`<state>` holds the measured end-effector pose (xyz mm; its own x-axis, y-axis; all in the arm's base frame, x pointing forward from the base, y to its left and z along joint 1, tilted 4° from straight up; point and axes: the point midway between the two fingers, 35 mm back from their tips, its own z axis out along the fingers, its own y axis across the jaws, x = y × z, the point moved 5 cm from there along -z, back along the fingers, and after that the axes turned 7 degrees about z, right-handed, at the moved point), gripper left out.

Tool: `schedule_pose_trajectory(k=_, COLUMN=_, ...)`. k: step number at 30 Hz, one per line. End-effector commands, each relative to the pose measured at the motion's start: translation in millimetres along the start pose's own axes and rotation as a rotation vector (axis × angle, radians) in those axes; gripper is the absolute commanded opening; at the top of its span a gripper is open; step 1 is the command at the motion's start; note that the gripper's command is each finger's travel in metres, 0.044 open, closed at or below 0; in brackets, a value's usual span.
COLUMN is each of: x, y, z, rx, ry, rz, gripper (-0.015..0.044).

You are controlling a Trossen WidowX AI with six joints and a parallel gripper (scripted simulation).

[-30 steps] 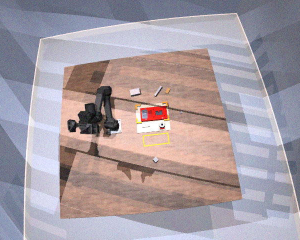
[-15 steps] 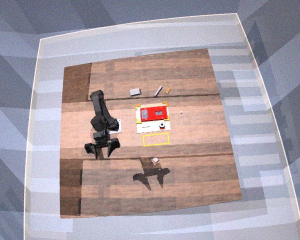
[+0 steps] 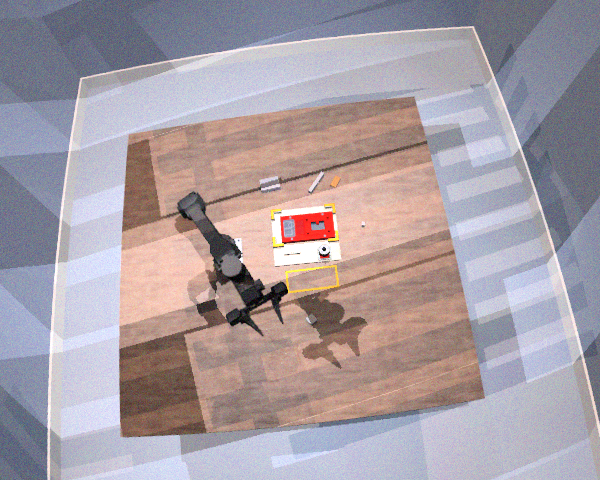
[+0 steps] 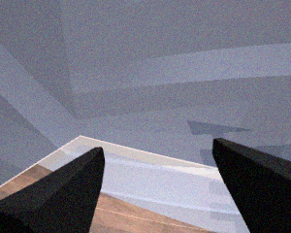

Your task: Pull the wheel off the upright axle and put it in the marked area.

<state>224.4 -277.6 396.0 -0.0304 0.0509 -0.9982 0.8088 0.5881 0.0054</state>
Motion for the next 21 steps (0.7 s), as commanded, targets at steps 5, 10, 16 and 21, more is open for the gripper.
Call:
schedule_pose_trajectory(k=5, x=62, y=93, z=15, rx=-0.26, ry=0.316, rz=-0.063, gripper=0.03)
schedule_pose_trajectory(k=10, x=89, y=132, z=9, rx=-0.364, ry=0.452, rz=-0.115, gripper=0.03)
schedule_pose_trajectory(k=16, x=135, y=189, z=-12, rx=-0.493, ry=0.715, rz=-0.237, gripper=0.03)
schedule_pose_trajectory(k=21, x=174, y=231, z=-45, rx=-0.59, ry=0.942, rz=-0.382, gripper=0.03)
